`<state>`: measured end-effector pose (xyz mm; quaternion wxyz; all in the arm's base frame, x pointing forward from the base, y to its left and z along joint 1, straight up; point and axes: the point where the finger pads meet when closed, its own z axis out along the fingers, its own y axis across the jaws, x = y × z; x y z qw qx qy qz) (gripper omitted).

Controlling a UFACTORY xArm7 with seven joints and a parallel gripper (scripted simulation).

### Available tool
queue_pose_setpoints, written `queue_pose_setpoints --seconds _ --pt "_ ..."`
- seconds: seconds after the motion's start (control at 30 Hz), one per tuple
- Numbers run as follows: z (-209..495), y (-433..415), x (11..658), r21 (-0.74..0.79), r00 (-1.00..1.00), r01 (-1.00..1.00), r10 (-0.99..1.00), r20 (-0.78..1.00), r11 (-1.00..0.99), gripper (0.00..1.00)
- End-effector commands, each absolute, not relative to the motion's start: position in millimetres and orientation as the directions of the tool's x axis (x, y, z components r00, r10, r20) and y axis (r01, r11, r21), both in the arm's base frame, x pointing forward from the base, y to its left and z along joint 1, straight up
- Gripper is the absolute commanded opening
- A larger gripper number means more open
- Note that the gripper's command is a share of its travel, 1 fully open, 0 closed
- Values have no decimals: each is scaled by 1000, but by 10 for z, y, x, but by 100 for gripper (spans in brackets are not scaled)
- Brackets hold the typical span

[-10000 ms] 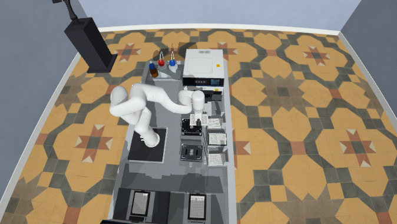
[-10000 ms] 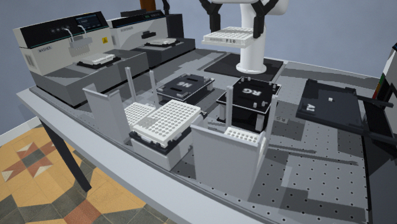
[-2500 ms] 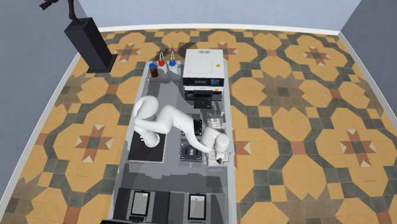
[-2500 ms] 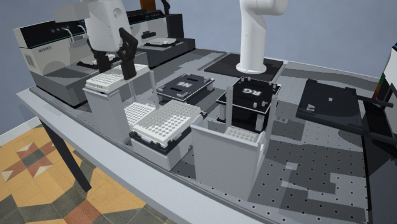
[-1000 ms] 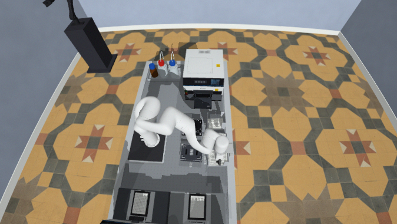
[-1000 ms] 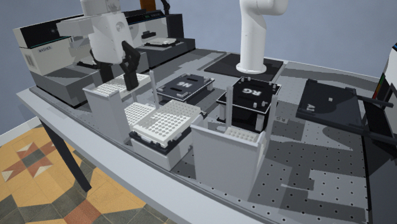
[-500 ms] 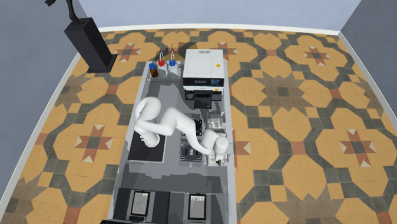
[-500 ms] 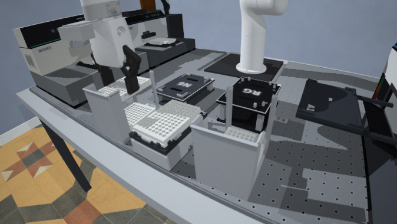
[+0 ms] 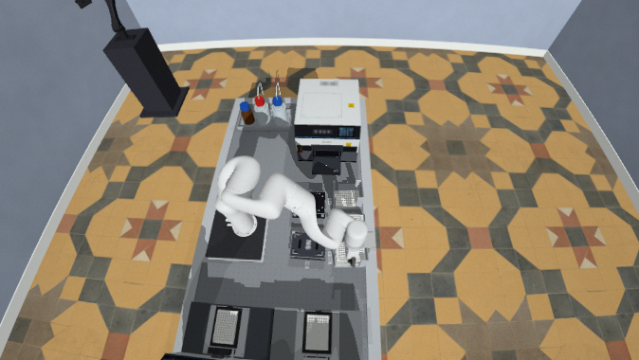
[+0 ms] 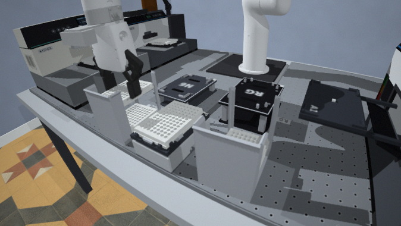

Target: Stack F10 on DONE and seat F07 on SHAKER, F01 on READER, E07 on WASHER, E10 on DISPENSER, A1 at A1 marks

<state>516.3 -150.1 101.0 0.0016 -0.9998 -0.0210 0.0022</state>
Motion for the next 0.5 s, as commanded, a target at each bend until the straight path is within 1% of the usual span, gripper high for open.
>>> queue_pose_setpoints --seconds 0.0,0.47 --pt "1000 -1505 5176 -2 999 42 42 0 -999 0" --pt "920 -1505 5176 -2 999 42 42 0 -999 0"
